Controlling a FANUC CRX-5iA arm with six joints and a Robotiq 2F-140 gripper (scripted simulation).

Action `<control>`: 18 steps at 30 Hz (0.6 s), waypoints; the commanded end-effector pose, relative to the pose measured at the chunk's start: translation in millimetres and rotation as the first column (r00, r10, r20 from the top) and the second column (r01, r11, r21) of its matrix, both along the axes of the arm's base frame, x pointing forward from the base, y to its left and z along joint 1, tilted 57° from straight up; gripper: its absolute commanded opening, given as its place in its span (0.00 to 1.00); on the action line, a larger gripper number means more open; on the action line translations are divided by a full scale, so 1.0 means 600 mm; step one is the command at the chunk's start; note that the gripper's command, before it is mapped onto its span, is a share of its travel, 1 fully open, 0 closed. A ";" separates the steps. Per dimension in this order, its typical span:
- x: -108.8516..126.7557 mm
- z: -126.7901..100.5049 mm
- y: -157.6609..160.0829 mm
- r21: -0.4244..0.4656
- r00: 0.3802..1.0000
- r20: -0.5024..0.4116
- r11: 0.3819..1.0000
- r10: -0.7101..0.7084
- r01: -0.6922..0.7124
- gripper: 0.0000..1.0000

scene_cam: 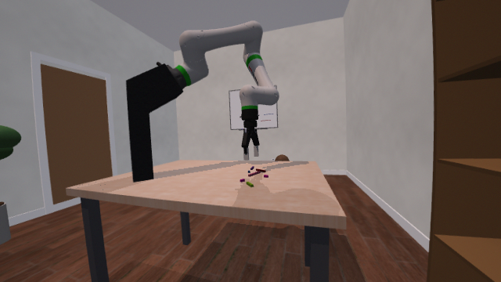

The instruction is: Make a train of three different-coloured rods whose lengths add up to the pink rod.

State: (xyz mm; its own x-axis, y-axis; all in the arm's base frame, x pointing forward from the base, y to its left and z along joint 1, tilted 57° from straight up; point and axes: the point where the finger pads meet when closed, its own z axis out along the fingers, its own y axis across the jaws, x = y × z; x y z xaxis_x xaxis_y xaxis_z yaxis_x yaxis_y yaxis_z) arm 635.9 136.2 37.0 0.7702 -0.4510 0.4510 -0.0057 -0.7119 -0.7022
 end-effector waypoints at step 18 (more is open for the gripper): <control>-0.003 -0.009 0.015 -0.059 0.995 0.062 0.995 0.081 -0.077 1.00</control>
